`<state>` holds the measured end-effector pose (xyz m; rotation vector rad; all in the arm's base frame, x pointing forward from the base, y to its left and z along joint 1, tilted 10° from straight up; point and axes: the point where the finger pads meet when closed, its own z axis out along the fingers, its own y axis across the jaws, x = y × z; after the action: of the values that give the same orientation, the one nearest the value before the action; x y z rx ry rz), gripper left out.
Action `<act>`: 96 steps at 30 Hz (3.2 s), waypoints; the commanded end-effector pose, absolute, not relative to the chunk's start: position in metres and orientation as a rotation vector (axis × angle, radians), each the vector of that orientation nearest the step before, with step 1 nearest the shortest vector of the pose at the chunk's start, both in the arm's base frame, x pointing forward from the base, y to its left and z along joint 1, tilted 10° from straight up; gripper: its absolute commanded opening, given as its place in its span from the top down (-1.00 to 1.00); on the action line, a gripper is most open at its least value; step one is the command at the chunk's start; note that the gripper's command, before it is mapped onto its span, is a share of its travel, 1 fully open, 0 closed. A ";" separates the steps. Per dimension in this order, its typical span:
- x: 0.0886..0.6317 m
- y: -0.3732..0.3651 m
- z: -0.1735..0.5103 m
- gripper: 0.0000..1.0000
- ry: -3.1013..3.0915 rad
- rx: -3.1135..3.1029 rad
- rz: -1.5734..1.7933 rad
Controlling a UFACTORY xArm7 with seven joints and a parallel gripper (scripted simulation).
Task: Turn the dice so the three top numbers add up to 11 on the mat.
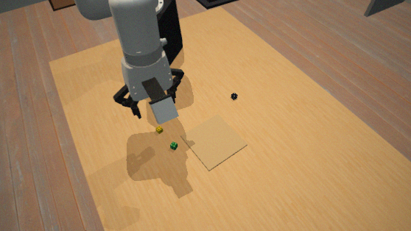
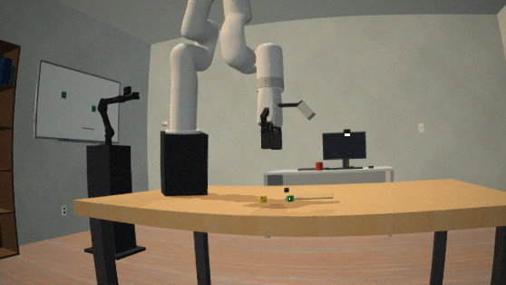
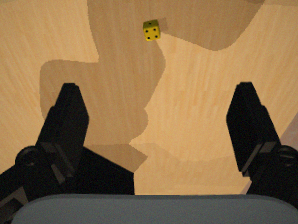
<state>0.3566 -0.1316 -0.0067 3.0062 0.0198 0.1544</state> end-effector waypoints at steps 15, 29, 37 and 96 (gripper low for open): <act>0.372 -0.145 -0.108 -1.00 0.020 3.005 0.160; 0.373 -0.145 -0.112 -1.00 0.020 3.005 0.160; 0.373 -0.145 -0.112 -1.00 0.020 3.005 0.160; 0.445 -0.132 -0.106 -1.00 0.020 3.005 0.160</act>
<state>0.4437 -0.1322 -0.1069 3.0062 0.0199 0.1545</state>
